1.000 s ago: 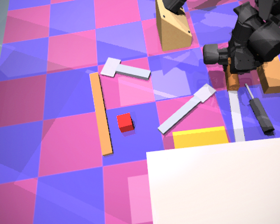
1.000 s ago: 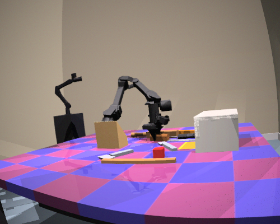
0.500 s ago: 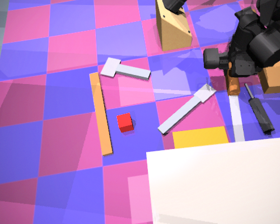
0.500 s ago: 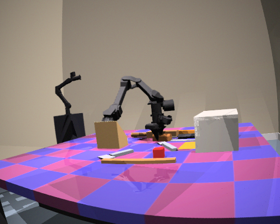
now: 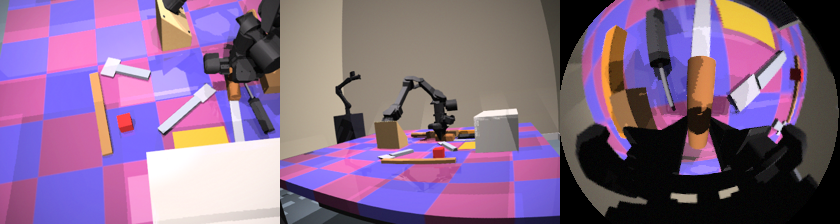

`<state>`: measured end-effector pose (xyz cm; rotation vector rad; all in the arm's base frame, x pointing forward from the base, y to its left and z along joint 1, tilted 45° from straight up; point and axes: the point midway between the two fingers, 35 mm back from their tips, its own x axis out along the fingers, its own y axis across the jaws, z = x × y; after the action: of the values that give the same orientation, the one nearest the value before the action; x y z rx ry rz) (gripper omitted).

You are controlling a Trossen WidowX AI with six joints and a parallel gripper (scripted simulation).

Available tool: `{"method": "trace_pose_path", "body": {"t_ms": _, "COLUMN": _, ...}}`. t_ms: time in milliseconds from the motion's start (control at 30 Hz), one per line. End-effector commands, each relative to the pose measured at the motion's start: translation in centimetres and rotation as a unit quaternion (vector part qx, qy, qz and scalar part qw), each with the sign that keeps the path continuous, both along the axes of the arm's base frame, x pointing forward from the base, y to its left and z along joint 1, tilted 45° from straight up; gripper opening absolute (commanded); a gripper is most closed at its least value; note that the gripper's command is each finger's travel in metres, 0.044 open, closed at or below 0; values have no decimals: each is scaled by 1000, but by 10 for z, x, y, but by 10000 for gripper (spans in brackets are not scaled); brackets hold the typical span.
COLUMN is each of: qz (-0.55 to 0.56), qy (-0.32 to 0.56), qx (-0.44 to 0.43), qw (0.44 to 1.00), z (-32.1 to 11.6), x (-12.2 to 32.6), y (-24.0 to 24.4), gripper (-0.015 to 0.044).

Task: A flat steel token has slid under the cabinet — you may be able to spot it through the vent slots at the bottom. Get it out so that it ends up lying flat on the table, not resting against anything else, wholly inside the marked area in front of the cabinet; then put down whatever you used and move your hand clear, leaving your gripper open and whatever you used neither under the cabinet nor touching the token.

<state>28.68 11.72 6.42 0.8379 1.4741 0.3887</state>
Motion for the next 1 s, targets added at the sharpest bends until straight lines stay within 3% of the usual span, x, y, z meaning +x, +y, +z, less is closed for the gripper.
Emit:
{"method": "trace_pose_path", "body": {"t_ms": 0, "qz": 1, "qy": -1, "qx": 1, "qw": 1000, "z": 0, "x": 6, "y": -1, "gripper": 0}}
{"method": "trace_pose_path", "body": {"t_ms": 967, "qz": 1, "qy": -2, "qx": 1, "qw": 1000, "z": -4, "x": 39, "y": -11, "gripper": 0}}
